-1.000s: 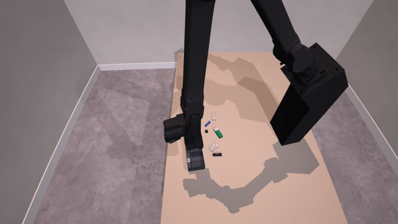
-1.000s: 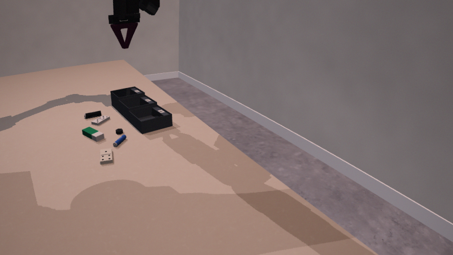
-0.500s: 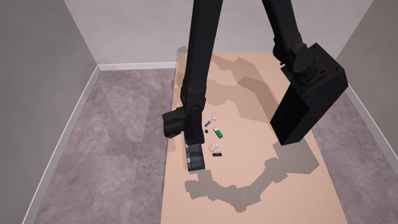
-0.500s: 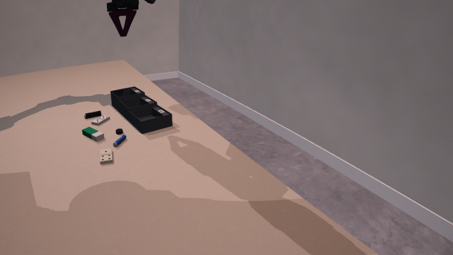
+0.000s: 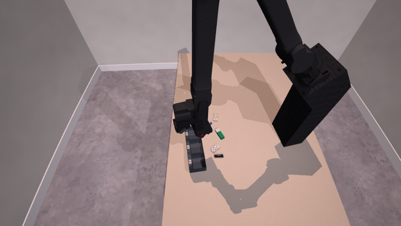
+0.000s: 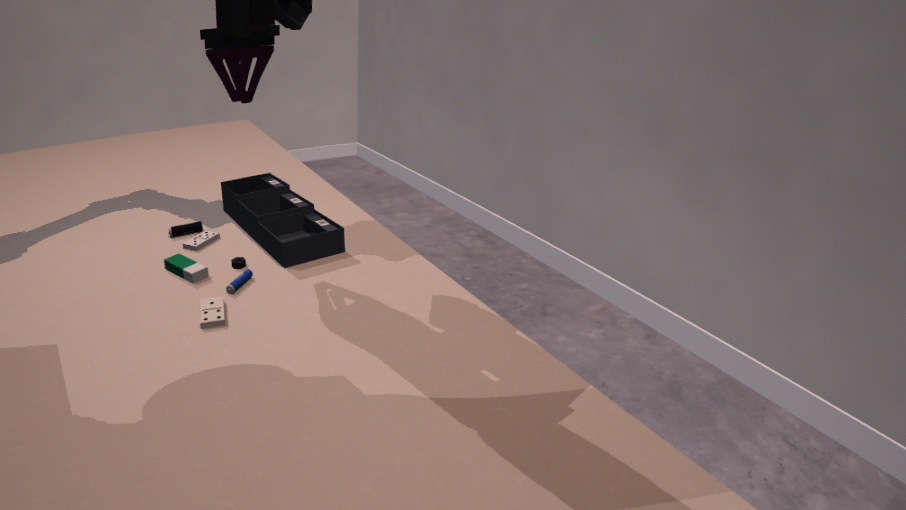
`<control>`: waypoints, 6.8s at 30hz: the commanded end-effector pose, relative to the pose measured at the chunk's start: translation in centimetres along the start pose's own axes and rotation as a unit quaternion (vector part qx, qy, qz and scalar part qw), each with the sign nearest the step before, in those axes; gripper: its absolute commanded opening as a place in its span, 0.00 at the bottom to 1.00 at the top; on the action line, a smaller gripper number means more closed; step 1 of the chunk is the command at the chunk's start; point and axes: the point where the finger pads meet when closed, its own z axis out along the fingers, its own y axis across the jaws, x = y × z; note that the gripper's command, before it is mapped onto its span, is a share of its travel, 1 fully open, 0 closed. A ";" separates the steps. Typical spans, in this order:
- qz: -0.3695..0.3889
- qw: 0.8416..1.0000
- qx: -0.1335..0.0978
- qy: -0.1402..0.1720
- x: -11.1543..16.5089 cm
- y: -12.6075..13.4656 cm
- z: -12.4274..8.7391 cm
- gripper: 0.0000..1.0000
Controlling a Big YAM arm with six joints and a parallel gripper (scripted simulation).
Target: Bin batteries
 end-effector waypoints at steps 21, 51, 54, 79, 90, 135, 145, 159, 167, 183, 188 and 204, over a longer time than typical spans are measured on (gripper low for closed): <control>-0.228 0.974 0.010 0.008 10.0 -13.0 9.2 0.23; -0.230 0.973 0.012 0.003 9.7 -15.2 9.9 0.23; -0.229 0.973 0.011 0.004 10.0 -15.2 9.8 0.23; -0.226 0.974 0.006 0.009 11.2 -14.4 10.0 0.23; -0.226 0.974 0.006 0.009 11.2 -14.4 9.9 0.23; -0.226 0.974 0.002 0.008 10.9 -14.0 17.3 0.23; -0.226 0.974 0.005 0.007 11.3 -14.1 17.8 0.23; -0.226 0.974 0.000 0.012 11.5 -13.8 17.9 0.04; -0.226 0.974 -0.001 0.012 11.5 -13.7 18.0 0.04; -0.226 0.974 -0.001 0.013 11.5 -13.7 18.0 0.04; -0.225 0.974 0.003 0.012 11.3 -14.2 16.0 0.04; -0.226 0.974 0.007 0.013 11.5 -14.7 11.2 0.04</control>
